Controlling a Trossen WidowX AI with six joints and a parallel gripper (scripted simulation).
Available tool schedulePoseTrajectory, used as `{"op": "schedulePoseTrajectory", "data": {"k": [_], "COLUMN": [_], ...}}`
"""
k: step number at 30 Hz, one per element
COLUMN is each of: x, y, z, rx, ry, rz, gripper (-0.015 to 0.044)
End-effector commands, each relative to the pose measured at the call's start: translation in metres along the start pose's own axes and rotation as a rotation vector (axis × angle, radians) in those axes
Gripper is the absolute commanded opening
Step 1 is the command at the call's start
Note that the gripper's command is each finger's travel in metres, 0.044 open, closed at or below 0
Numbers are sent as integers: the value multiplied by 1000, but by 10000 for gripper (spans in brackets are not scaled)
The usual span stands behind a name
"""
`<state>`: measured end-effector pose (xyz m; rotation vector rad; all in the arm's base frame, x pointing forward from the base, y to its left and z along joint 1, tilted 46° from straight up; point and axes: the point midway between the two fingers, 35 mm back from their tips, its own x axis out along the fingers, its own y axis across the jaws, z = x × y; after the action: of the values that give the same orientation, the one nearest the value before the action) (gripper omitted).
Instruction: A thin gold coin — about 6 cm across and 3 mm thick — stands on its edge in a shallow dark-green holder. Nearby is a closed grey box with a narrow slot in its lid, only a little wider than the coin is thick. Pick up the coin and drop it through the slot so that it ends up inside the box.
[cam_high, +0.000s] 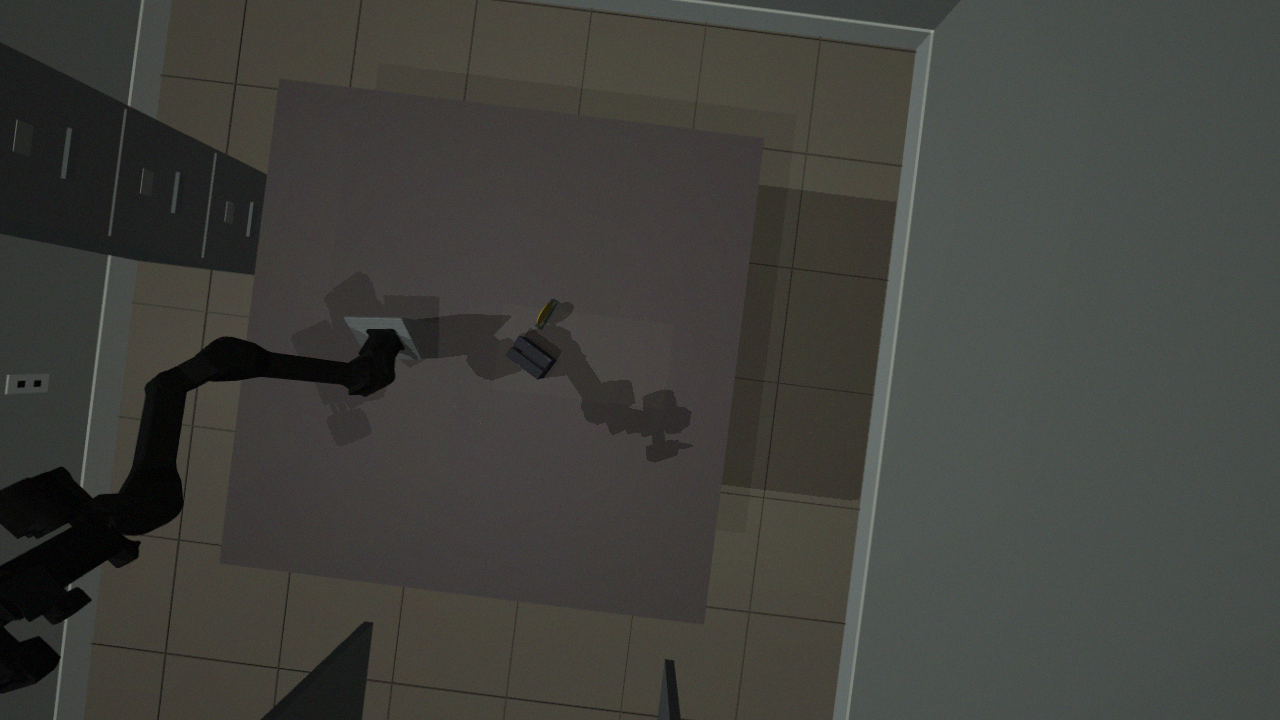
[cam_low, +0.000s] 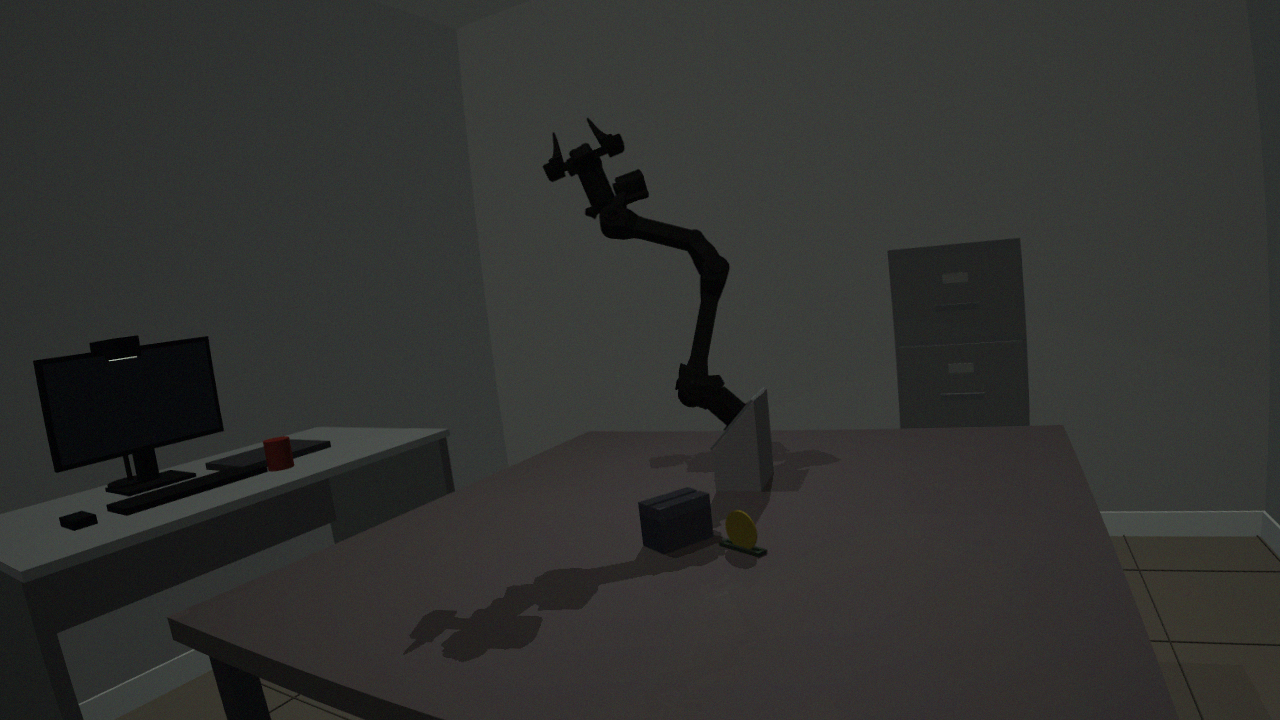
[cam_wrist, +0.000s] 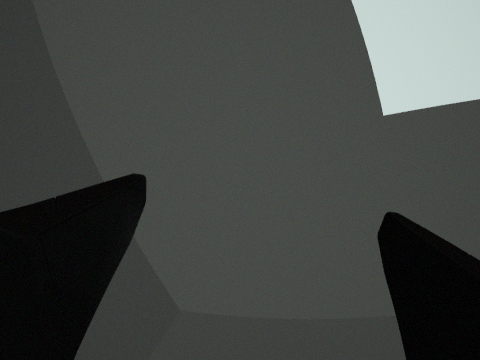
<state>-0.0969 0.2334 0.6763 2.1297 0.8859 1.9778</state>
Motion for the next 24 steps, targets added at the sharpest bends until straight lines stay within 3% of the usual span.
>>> {"op": "schedulePoseTrajectory", "data": {"k": [1,9,20,24], "x": [0,-19,-90,-107], "y": [3,123,291,315], "z": [-1,-8,43,65], "rx": [12,487,1145,1193], "ry": [2,119,418,420], "rz": [7,269,650,726], "gripper": [374,164,161,161]}}
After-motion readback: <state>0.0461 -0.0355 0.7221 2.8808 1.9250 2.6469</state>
